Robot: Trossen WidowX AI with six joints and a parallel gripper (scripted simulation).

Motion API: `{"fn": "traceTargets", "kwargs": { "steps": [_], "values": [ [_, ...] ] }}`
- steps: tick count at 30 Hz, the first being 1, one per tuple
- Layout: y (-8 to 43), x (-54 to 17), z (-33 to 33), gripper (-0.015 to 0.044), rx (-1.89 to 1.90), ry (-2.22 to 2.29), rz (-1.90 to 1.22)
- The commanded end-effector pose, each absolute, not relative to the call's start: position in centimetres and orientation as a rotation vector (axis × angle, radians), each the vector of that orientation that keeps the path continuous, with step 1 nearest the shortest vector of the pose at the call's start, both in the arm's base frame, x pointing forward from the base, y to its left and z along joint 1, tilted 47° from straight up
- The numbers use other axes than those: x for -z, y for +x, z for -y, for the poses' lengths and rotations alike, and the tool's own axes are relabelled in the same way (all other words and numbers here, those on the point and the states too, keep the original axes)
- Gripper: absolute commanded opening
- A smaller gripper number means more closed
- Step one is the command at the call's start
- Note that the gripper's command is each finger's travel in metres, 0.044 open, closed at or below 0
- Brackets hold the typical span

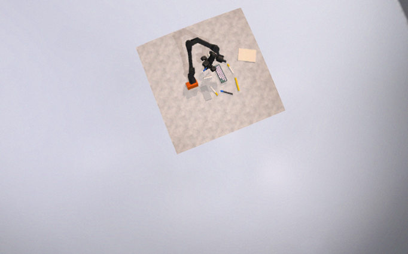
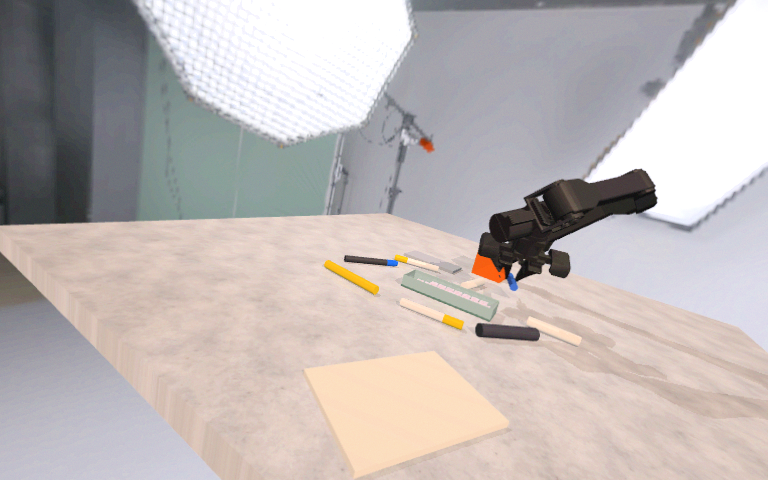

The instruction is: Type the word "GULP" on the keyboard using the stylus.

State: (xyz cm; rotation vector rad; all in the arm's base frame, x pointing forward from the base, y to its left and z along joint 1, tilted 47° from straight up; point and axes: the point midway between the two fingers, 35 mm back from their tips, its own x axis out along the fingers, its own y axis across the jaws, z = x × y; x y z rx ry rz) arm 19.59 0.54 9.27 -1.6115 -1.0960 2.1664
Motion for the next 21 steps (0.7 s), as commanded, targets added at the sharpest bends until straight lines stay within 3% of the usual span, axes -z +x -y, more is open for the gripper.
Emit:
{"fn": "traceTargets", "kwargs": {
  "steps": [1, 21],
  "values": [
    [19.6, -9.3, -0.5, 0.0, -2.166, -1.614, 1.103],
    [22.2, -8.0, 2.3, 0.0, -2.053, -1.846, 1.998]
  ]
}}
